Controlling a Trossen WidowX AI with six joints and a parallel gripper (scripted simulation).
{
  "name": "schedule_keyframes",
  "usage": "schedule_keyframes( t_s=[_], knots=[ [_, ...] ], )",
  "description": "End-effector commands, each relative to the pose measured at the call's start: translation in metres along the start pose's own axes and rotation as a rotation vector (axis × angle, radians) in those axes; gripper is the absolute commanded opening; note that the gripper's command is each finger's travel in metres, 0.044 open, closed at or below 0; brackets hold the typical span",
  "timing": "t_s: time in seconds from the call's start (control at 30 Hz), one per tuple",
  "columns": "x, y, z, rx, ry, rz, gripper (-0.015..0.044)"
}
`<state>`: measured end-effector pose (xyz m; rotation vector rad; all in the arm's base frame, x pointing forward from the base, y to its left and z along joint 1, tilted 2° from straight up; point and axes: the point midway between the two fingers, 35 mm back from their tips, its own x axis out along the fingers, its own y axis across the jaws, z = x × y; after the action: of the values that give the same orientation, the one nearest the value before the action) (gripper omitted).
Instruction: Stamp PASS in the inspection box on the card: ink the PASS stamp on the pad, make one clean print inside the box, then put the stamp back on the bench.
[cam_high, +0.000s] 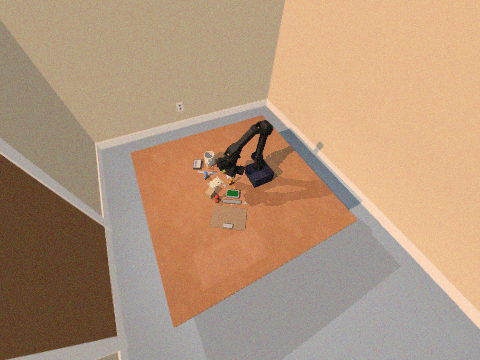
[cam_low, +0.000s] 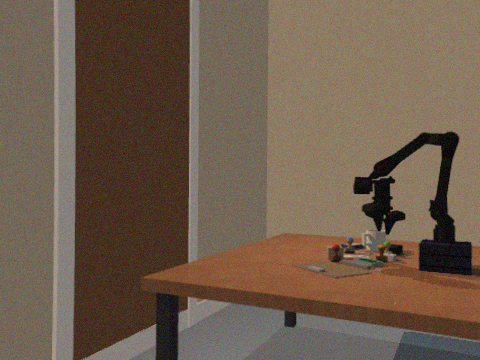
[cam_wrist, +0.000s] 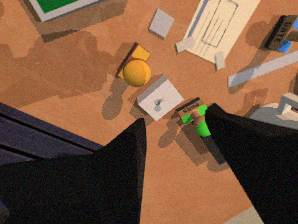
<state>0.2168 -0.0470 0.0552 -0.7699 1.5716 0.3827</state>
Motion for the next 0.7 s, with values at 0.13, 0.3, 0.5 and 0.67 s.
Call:
schedule_keyframes(
  t_s=[0.13,0.3,0.5,0.67],
  knots=[
    [0.020,-0.039,-0.039,0.499,-0.027,0.117,0.0219],
    [0.031,-0.059,-0.065,0.792,-0.080,0.189,0.0219],
    [0.032,-0.061,-0.068,0.825,-0.087,0.196,0.0219],
    [0.036,-0.061,-0.067,0.825,-0.087,0.196,0.0219]
  ],
)
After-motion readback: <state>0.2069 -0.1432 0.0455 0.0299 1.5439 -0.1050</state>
